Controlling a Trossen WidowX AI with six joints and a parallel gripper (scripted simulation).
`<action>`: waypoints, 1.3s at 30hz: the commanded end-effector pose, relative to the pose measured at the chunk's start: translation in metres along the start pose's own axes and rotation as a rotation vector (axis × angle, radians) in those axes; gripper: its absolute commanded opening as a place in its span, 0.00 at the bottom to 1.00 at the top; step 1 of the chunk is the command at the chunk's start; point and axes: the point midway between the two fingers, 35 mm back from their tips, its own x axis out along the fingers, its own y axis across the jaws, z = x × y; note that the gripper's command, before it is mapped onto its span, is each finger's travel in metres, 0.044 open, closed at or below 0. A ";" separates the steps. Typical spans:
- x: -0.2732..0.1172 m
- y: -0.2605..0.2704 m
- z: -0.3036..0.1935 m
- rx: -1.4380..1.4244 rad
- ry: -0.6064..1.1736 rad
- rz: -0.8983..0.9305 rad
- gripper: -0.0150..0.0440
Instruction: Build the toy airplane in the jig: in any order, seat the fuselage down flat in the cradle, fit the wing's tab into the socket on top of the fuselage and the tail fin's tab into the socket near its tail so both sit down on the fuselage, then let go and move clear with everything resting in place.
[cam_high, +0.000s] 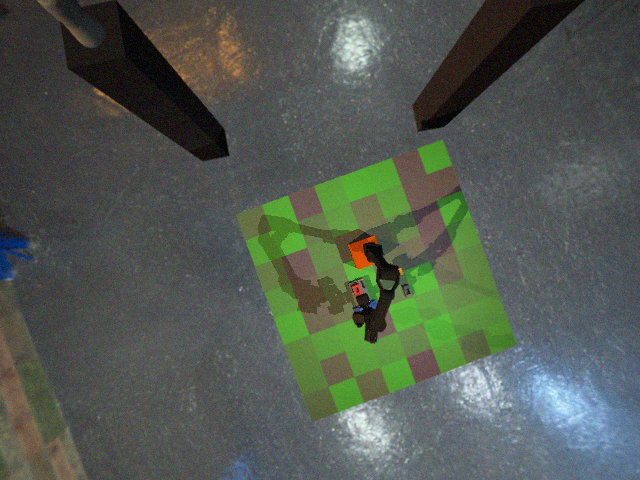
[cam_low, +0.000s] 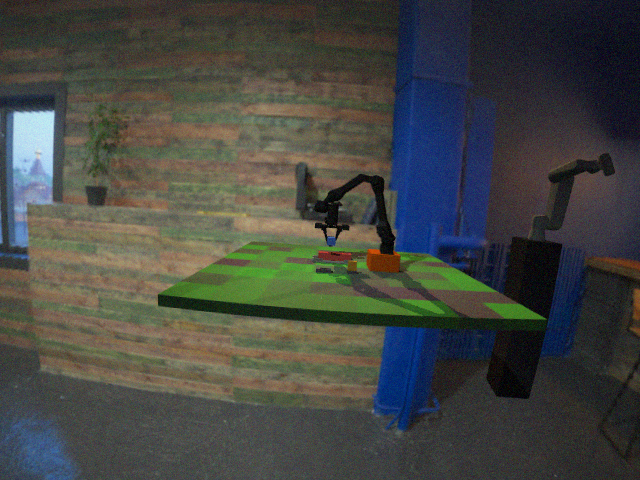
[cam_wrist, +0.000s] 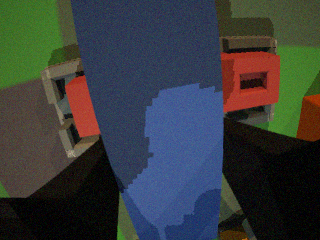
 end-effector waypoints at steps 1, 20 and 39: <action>0.001 -0.001 -0.001 0.008 0.004 -0.002 0.58; 0.002 -0.002 -0.002 0.008 0.004 -0.002 0.58; 0.024 -0.001 -0.001 0.008 0.004 -0.002 0.58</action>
